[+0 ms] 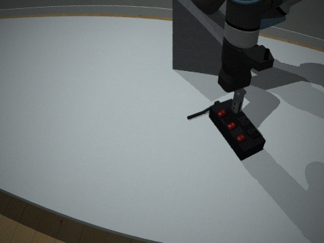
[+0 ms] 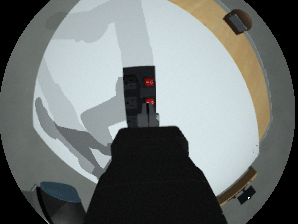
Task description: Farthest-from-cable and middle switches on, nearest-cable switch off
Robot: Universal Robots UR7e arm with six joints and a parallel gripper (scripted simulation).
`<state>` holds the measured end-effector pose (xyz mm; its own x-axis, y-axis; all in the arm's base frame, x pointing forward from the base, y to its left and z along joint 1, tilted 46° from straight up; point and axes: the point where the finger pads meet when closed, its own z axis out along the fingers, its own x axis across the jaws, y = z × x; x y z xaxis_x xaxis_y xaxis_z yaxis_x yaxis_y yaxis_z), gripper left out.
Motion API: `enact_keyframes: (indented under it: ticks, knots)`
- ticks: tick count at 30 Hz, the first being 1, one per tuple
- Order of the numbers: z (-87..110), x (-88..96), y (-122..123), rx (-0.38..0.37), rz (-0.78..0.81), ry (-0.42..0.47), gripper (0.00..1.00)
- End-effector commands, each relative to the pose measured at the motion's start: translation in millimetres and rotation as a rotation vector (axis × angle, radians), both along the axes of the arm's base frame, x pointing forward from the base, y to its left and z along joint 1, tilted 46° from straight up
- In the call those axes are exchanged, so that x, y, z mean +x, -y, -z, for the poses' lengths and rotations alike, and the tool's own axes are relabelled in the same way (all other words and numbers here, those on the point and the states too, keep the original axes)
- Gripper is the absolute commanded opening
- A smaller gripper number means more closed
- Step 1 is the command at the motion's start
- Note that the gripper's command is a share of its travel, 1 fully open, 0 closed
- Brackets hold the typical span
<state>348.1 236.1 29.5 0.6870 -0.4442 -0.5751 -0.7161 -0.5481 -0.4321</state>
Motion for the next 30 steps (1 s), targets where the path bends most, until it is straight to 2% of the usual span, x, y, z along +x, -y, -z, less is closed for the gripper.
enact_keyframes:
  ticks: [1,30]
  knots:
    - [-0.2,0.4,0.2,0.0,0.0,0.001,0.0]
    - [1.7,0.1,-1.7,0.0,0.001,0.001,0.0]
